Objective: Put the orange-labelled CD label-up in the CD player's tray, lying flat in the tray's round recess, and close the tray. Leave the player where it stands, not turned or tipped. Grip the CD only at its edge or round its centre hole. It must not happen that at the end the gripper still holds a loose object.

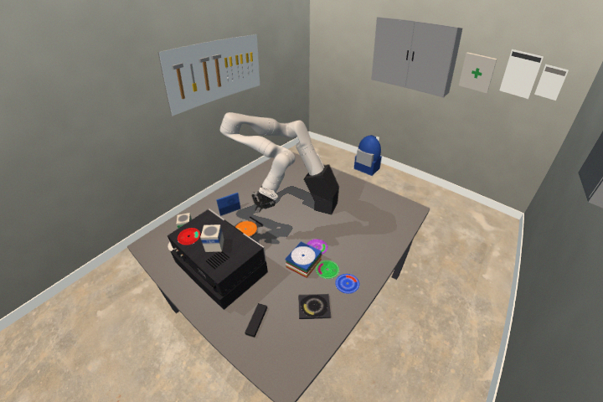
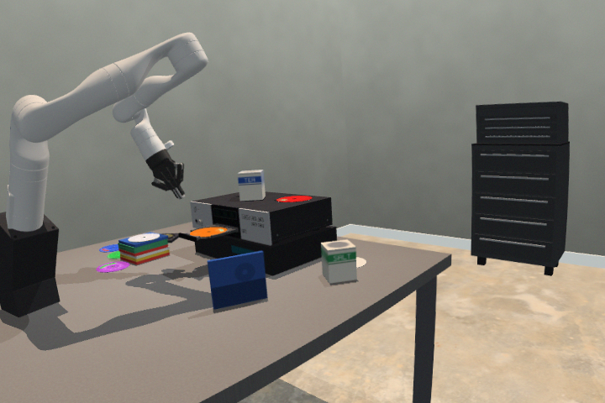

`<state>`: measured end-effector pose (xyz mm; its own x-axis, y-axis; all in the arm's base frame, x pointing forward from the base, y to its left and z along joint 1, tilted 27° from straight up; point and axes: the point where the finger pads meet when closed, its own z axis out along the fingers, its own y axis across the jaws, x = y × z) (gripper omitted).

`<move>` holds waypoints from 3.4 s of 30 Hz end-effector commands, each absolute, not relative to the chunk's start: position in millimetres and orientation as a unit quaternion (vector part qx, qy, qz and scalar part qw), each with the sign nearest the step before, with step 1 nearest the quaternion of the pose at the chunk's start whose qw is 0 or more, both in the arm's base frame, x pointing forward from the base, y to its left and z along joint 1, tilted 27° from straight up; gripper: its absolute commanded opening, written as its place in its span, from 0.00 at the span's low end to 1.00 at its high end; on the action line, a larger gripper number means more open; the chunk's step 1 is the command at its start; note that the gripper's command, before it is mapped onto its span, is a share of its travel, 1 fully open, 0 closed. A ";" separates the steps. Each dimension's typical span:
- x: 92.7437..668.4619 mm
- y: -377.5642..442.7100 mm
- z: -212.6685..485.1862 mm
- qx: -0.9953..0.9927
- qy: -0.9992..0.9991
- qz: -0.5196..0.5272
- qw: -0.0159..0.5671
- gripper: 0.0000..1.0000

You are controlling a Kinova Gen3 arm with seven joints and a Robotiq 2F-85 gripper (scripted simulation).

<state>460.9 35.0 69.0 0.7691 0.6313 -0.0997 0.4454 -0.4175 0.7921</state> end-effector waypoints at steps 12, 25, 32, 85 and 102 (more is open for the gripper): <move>449.5 15.1 67.4 0.872 0.265 0.141 0.386 0.10; 433.2 -7.0 61.8 0.911 0.186 0.185 0.317 0.10; 427.4 -15.0 59.7 0.922 0.156 0.200 0.291 0.10; 412.6 -44.2 41.3 0.944 0.070 0.242 0.213 0.10; 420.4 -65.5 -3.3 0.944 0.070 0.242 0.213 0.10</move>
